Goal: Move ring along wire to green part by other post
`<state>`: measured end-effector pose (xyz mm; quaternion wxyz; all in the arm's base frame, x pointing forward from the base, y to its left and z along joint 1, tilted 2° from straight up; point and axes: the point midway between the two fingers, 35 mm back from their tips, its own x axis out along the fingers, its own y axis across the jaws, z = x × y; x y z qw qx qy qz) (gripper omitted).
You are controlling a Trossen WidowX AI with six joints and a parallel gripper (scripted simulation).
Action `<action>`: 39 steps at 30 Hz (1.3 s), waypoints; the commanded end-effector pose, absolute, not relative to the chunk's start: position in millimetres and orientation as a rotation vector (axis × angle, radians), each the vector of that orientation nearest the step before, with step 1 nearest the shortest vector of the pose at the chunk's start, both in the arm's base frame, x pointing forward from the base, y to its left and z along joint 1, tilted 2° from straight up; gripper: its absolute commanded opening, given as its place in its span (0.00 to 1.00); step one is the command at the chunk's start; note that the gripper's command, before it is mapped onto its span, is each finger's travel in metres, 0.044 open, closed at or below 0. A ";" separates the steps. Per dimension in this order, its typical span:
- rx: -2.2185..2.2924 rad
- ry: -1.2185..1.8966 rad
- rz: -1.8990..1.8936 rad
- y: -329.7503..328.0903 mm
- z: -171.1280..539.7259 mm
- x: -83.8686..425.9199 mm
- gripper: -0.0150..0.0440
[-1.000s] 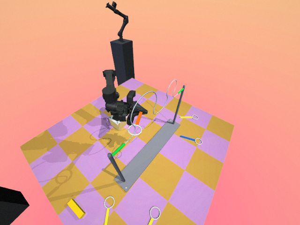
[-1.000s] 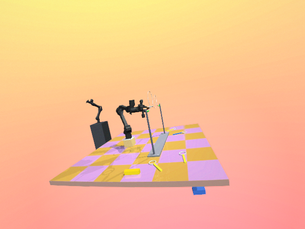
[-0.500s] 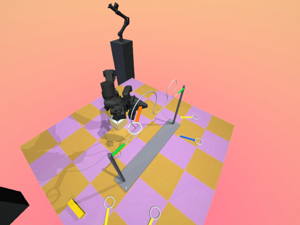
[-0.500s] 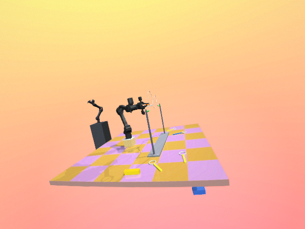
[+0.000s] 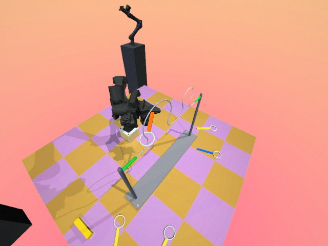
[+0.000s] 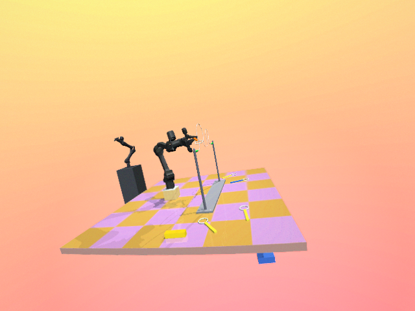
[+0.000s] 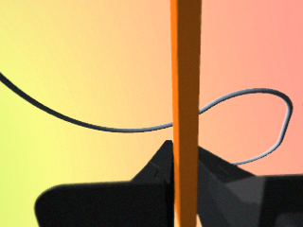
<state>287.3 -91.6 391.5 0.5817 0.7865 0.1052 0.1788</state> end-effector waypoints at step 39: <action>1.726 0.278 0.377 -100.7 413.3 285.7 0.00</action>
